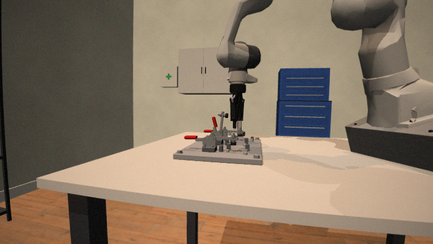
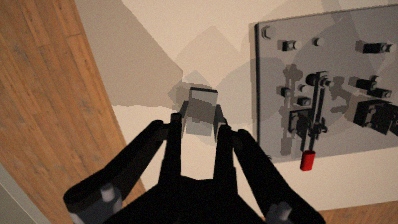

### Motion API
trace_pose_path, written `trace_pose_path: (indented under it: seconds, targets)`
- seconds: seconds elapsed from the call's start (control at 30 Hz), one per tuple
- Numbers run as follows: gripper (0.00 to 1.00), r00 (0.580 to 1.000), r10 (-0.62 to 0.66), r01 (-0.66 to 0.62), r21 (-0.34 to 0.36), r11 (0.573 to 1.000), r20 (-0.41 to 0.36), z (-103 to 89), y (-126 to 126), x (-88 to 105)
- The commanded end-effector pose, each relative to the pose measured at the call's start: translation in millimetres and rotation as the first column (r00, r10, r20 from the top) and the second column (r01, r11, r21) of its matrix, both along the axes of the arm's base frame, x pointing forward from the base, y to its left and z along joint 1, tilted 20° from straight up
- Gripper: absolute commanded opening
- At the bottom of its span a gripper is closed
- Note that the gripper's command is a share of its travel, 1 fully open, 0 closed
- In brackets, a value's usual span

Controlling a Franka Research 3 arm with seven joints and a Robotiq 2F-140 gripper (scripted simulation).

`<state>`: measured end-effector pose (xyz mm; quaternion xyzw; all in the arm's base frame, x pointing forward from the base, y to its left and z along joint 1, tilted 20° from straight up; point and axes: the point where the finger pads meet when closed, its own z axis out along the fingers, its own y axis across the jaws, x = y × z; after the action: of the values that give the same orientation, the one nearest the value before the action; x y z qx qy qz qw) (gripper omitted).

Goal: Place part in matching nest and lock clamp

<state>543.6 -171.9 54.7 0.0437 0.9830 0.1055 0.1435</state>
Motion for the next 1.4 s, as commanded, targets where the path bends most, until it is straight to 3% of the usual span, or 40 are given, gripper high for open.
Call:
trace_pose_path:
  seconds: [0.0,0.93,1.37]
  targets:
    - [0.0,1.0,-0.008,0.008,0.007,1.0,-0.006,4.7,-1,-3.6]
    - [0.0,1.0,-0.008,0.008,0.007,1.0,-0.006,89.0,-19,-29.5]
    - [0.0,1.0,-0.008,0.008,0.007,1.0,-0.006,100.9,-22,-33.2]
